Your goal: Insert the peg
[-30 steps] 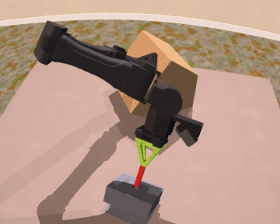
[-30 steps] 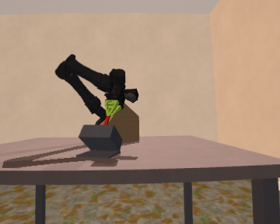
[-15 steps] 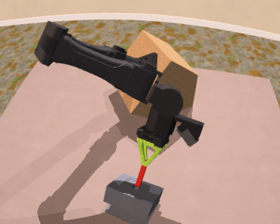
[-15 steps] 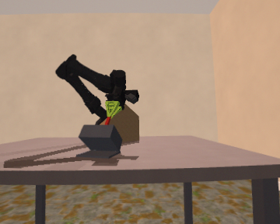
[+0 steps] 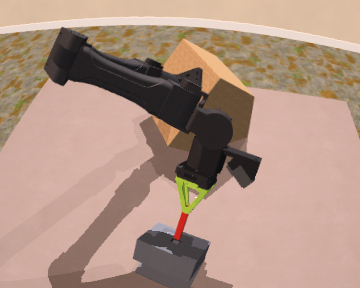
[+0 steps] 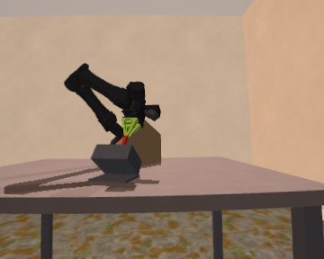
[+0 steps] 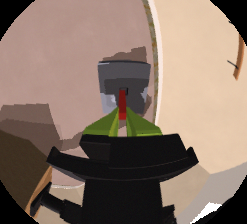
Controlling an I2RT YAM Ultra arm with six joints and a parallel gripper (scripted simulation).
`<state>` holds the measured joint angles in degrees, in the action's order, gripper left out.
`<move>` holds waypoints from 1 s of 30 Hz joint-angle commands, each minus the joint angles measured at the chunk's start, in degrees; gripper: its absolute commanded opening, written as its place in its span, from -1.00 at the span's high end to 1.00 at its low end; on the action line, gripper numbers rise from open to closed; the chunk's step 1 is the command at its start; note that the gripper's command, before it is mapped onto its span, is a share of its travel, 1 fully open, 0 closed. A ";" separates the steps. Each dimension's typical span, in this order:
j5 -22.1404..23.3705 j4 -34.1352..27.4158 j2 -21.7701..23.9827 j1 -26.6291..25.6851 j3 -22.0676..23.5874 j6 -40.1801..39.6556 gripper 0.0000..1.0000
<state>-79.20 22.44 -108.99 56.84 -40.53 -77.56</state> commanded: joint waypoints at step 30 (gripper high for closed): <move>-1.54 -16.28 2.83 4.35 -4.20 10.66 1.00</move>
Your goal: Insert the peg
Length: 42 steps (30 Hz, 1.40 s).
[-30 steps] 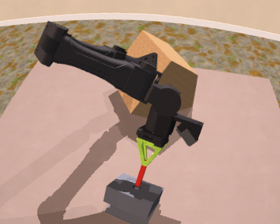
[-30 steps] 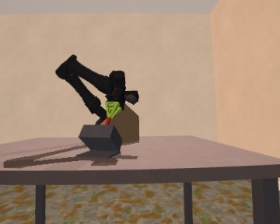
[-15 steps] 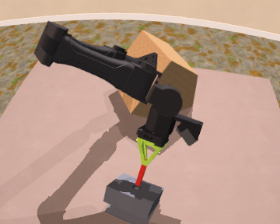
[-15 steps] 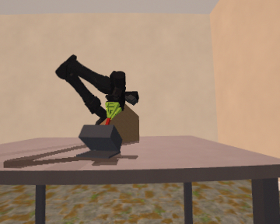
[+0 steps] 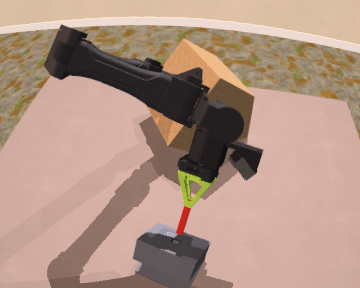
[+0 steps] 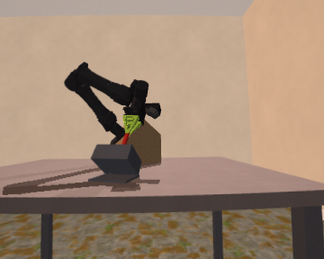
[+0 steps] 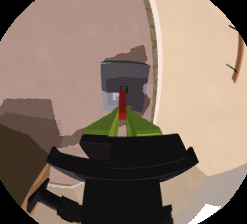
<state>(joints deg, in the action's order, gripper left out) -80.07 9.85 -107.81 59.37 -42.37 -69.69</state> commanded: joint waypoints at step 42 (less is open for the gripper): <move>0.29 3.77 1.06 0.04 0.23 -1.80 1.00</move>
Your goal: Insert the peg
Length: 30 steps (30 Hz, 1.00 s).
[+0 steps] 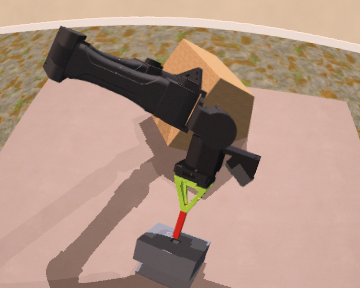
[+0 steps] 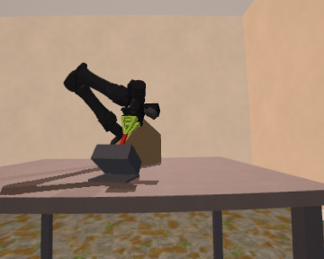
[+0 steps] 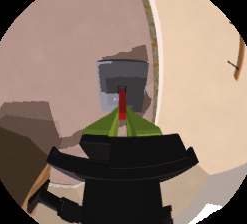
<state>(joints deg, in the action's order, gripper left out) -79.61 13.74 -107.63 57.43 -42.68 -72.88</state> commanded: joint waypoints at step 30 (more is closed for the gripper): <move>-1.34 -12.89 1.17 4.26 -2.69 10.98 1.00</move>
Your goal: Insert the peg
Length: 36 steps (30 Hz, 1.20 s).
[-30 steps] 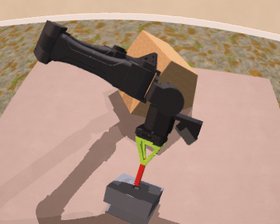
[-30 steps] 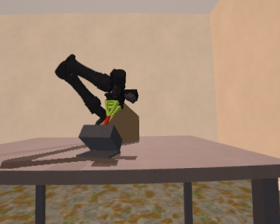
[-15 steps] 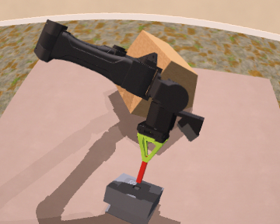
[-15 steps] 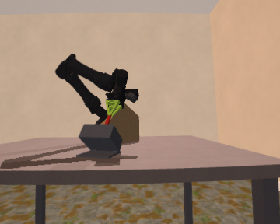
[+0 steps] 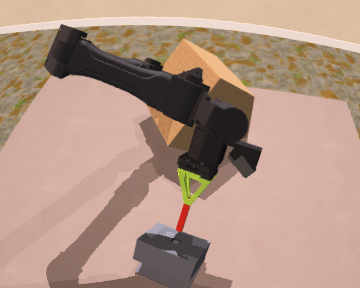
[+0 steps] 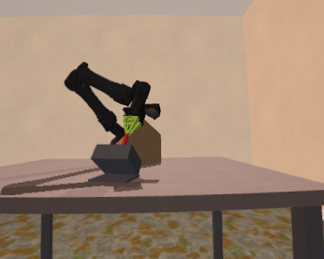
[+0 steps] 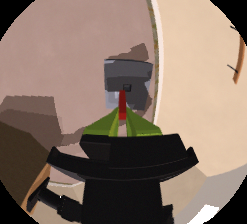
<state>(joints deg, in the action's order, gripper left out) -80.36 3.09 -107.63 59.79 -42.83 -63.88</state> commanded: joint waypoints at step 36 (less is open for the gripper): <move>0.41 1.93 0.46 -0.30 -3.63 -2.79 1.00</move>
<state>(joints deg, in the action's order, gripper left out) -80.60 1.65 -107.61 58.70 -46.70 -64.86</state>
